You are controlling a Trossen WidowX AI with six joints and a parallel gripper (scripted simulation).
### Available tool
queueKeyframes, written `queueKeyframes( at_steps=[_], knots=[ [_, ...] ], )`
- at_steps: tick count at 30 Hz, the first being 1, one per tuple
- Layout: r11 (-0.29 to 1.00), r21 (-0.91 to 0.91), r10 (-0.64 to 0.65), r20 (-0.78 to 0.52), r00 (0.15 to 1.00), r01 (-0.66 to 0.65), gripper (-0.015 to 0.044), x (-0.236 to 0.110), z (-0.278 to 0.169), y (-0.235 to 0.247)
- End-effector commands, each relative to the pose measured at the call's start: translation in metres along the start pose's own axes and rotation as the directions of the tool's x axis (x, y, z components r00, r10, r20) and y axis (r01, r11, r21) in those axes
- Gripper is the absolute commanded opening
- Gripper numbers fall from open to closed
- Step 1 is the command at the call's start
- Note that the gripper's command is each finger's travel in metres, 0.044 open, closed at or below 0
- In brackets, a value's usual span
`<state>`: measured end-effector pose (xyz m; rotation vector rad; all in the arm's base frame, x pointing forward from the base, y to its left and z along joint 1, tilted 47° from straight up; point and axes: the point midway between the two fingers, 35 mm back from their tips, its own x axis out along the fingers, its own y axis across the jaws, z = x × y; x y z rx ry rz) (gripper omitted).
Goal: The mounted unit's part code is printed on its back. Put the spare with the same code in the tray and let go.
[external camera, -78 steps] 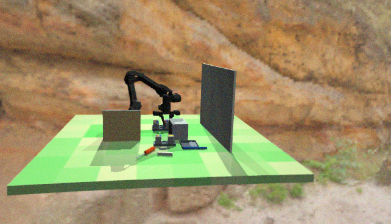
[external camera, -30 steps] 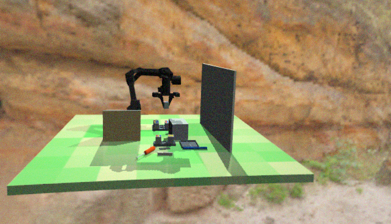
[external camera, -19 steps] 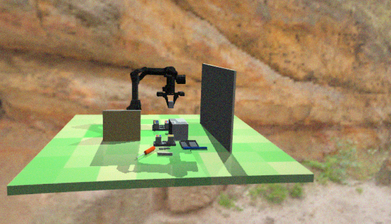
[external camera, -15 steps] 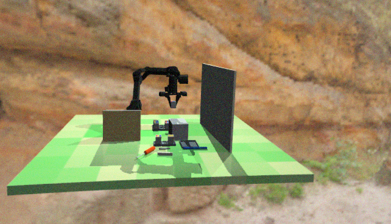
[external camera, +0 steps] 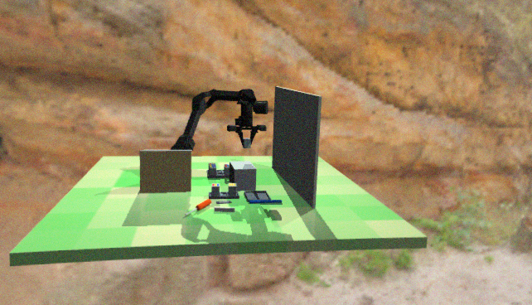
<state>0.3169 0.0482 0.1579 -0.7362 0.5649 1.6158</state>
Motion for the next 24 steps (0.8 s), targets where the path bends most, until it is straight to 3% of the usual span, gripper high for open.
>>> queueKeyframes(
  at_steps=[1,24],
  knots=[
    [1.000,0.004,0.004,-0.006,1.000,-0.004,0.0000,0.000,-0.022,-0.009],
    [0.999,0.039,0.013,-0.003,1.000,-0.013,0.0000,0.004,-0.160,-0.029]
  ],
)
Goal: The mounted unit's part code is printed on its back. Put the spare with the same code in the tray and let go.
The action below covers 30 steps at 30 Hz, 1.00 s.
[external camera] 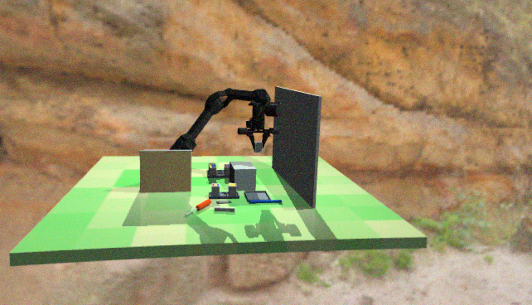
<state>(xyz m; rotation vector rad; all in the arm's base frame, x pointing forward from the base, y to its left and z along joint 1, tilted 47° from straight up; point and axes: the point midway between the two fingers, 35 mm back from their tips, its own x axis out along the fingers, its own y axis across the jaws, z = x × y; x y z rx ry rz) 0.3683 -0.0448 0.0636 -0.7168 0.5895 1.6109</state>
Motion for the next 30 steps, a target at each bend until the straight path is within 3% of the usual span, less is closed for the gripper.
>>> queueKeyframes(
  at_steps=[1,24,30],
  knots=[
    [1.000,0.017,0.008,-0.001,1.000,-0.008,0.0000,0.003,-0.028,0.002],
    [0.998,-0.068,0.008,0.043,0.999,-0.005,0.0000,0.030,-0.154,0.021],
    [0.997,-0.077,0.006,0.048,0.999,-0.002,0.0000,0.032,-0.161,0.023]
  ],
)
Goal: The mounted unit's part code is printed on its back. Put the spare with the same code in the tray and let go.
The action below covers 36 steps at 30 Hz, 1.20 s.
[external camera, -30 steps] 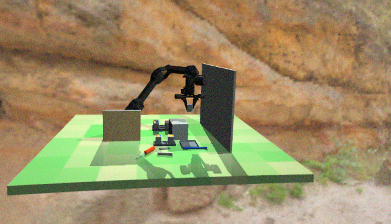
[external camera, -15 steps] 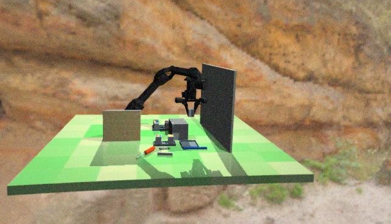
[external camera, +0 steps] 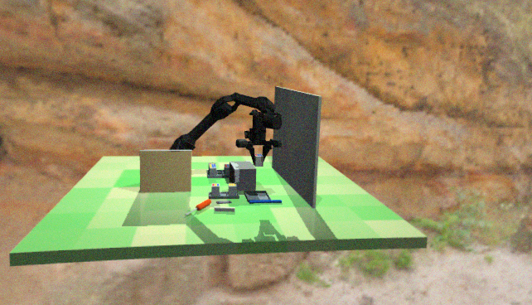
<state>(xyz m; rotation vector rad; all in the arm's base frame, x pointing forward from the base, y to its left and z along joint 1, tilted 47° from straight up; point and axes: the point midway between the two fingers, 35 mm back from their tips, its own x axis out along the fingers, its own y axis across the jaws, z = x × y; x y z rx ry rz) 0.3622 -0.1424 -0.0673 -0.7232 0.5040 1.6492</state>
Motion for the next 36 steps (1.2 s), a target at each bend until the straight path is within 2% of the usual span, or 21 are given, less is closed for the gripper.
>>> queueKeyframes(
  at_steps=[1,36],
  knots=[
    [1.000,-0.012,0.004,-0.001,1.000,-0.004,0.0000,0.002,-0.002,0.000],
    [1.000,-0.012,0.003,-0.002,1.000,-0.003,0.0000,0.031,-0.005,-0.004]
  ],
)
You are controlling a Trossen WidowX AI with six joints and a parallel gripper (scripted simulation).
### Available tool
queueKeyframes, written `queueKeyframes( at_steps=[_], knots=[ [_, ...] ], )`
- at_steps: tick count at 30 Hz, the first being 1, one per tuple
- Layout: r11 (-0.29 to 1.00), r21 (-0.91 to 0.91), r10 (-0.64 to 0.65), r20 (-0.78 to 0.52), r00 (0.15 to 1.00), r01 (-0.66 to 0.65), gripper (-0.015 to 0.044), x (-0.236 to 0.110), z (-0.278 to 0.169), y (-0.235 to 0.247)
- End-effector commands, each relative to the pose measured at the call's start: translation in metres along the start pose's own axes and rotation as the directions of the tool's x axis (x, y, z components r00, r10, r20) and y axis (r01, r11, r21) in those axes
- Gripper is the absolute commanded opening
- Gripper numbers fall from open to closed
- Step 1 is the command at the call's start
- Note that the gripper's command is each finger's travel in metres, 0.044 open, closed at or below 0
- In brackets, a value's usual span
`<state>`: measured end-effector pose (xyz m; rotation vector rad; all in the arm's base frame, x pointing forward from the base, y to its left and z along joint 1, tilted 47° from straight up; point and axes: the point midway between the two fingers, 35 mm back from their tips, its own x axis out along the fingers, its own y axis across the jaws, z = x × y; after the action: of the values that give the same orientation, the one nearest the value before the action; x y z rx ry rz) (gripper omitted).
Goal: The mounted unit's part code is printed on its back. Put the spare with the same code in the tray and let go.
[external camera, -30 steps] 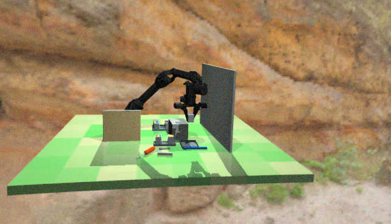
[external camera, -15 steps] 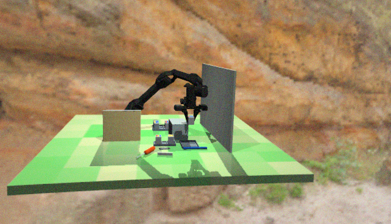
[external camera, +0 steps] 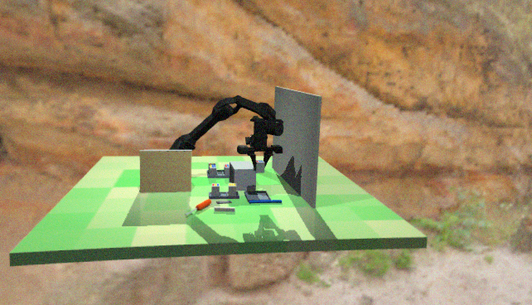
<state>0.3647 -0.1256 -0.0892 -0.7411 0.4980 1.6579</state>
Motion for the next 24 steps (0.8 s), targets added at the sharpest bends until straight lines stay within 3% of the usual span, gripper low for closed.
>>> queueKeyframes(
  at_steps=[1,24],
  knots=[
    [1.000,0.005,-0.002,0.005,1.000,0.002,0.0000,0.005,0.000,0.000],
    [1.000,0.005,-0.002,0.005,1.000,0.002,0.0000,0.024,0.000,-0.002]
  ],
)
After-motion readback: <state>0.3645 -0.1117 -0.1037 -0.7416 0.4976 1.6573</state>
